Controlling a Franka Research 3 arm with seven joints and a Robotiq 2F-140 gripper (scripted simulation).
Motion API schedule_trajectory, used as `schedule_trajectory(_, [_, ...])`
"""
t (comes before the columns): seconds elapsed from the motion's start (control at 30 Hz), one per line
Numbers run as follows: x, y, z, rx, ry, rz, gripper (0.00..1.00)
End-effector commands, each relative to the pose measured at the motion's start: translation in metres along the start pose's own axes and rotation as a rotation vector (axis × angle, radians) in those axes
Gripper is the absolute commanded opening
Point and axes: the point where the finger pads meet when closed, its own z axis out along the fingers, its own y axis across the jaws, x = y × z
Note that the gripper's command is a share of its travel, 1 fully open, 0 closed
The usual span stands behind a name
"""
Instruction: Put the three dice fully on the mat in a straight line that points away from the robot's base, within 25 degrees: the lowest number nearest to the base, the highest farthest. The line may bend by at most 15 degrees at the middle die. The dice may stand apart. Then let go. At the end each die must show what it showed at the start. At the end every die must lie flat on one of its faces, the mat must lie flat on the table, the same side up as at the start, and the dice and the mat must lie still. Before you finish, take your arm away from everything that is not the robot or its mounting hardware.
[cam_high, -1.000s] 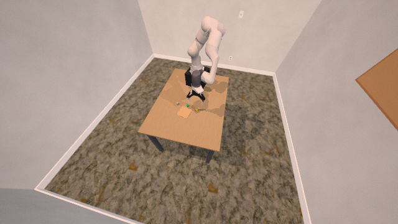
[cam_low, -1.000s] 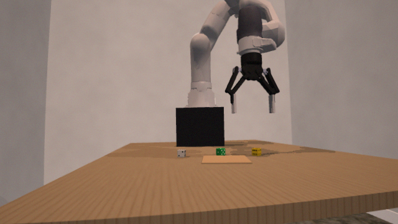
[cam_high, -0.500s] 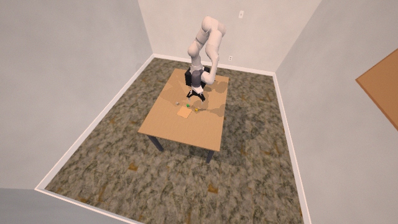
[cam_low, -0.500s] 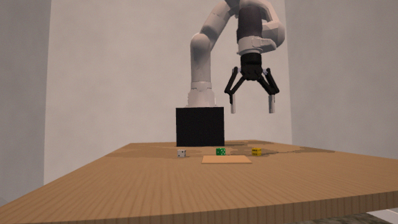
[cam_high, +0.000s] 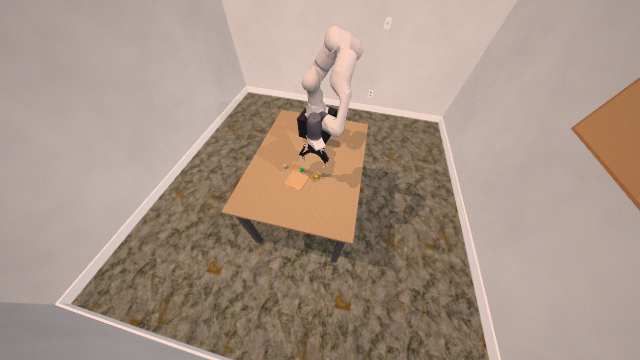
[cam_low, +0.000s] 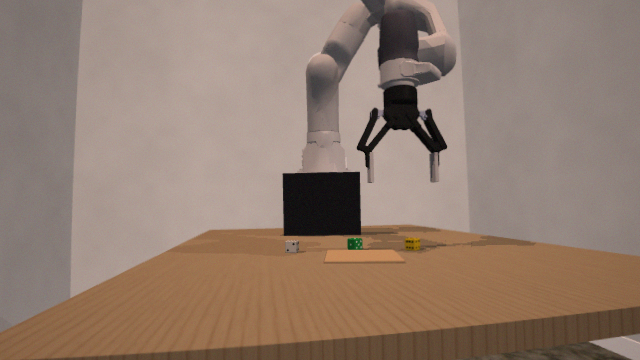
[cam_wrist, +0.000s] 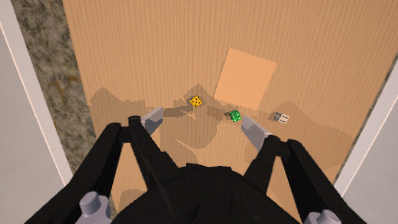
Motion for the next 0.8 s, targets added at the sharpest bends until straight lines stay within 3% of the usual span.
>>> schedule_trajectory(0.0, [-0.002,0.001,0.001,0.000,-0.003,0.019,1.00])
schedule_trajectory(0.07, [-0.002,0.001,0.001,0.000,-0.003,0.019,1.00])
schedule_trajectory(0.1, [-0.005,0.016,0.002,0.000,-0.004,0.163,1.00])
schedule_trajectory(0.53, [-0.005,0.016,0.002,0.000,-0.004,0.163,1.00])
schedule_trajectory(0.57, [-0.008,0.032,0.003,0.001,-0.005,0.308,1.00])
schedule_trajectory(0.73, [-0.010,0.038,0.003,0.001,-0.005,0.365,1.00])
schedule_trajectory(0.77, [-0.012,0.046,0.004,0.001,-0.005,0.438,1.00])
